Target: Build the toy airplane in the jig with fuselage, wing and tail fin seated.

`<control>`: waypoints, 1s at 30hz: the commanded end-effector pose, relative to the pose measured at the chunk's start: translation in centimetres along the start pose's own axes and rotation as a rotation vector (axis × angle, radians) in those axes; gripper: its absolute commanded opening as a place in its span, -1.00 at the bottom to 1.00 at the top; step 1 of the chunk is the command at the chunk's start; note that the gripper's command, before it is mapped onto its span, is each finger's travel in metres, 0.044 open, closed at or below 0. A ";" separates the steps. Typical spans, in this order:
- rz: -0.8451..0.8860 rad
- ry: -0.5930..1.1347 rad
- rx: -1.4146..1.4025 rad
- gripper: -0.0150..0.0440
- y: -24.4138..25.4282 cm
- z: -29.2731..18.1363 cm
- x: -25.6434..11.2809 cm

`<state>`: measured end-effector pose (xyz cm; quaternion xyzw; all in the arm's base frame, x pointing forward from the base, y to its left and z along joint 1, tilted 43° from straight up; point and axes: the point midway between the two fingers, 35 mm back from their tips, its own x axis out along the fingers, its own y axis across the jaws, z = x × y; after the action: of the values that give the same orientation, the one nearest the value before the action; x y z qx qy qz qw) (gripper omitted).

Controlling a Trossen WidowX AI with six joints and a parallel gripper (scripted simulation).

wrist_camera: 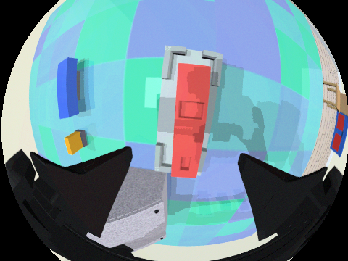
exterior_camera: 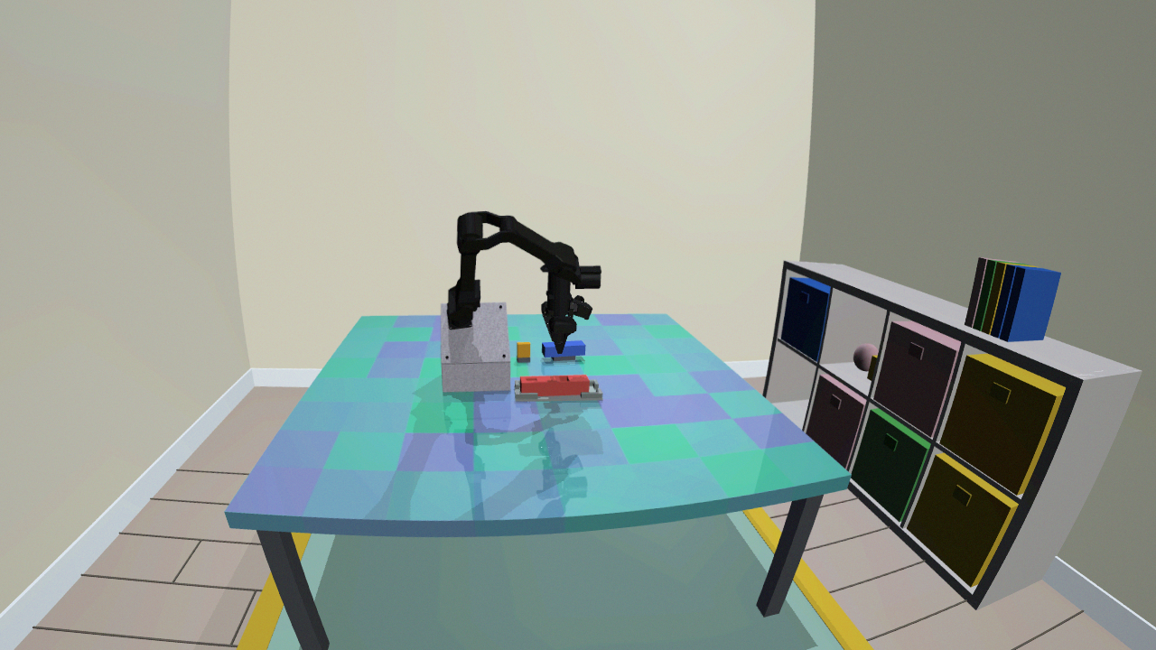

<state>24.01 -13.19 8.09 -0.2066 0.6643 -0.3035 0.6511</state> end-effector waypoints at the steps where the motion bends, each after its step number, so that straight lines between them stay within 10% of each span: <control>1: -0.005 0.003 -0.038 1.00 -0.1 0.0 -0.2; 9: 0.004 0.000 -0.083 1.00 1.4 1.4 0.0; 30: 0.007 -0.002 -0.079 1.00 25.8 6.8 0.7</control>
<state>33.65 3.65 -8.72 -0.2370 0.6790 -0.2664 0.6418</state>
